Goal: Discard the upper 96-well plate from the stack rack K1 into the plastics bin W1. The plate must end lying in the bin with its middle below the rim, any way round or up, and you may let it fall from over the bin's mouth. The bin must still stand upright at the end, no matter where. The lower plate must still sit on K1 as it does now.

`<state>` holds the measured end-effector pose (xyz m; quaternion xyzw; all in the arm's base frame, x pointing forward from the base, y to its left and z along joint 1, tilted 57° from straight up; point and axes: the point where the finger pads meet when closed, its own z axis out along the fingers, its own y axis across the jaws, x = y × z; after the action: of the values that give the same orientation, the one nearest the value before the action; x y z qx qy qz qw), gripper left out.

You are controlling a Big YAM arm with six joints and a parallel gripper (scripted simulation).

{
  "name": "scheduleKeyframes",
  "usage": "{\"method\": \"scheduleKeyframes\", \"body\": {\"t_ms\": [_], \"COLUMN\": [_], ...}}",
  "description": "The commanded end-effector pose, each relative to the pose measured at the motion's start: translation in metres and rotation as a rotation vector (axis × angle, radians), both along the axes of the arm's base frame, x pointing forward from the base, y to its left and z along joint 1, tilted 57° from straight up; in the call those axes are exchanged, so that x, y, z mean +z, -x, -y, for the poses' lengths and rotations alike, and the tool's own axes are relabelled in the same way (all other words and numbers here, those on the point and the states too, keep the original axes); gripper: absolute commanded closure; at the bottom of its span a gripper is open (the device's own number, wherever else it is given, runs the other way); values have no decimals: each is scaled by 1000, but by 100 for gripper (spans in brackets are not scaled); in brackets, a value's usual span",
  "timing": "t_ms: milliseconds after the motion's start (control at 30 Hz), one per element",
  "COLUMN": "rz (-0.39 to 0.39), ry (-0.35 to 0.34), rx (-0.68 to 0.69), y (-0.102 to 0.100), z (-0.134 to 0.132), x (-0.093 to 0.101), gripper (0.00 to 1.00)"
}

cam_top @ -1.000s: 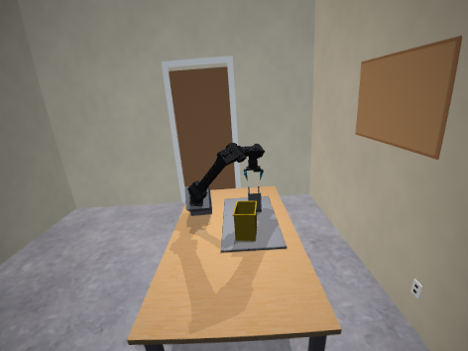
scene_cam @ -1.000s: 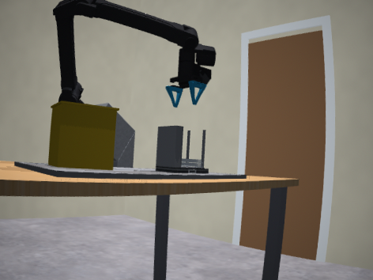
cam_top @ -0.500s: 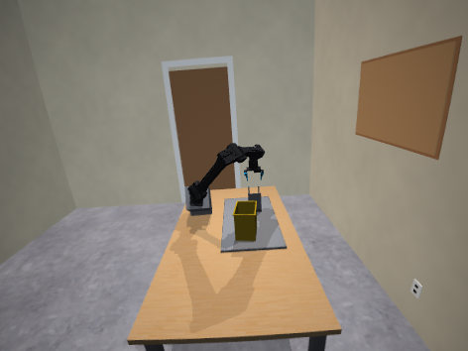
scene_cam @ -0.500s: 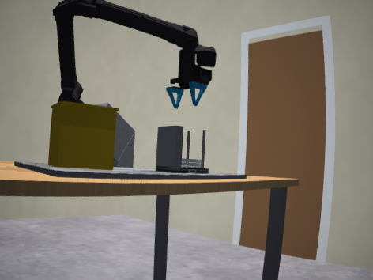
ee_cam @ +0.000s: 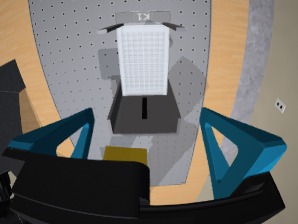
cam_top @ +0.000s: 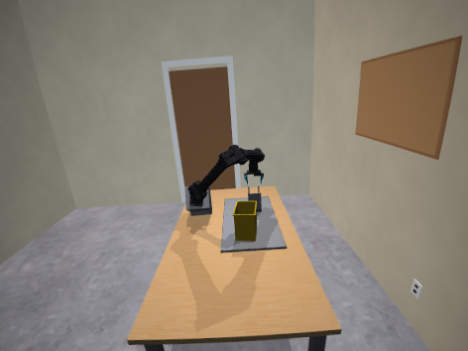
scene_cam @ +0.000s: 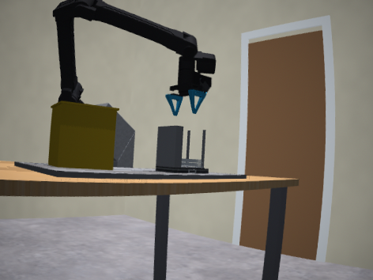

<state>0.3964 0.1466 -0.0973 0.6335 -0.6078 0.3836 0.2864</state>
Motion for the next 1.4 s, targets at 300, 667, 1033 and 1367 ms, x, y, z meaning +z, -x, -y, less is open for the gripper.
{"method": "scheduleKeyframes", "body": {"t_ms": [300,667,1033,1367], "rz": [-19,-17,-20,-20], "ry": [5,4,6,6], "rx": [-4,-4,-4,-4], "y": [-1,-3,-5,-6], "z": [23,36,51,63], "x": [-15,-22,-33,-40], "gripper": [0,0,0,0]}}
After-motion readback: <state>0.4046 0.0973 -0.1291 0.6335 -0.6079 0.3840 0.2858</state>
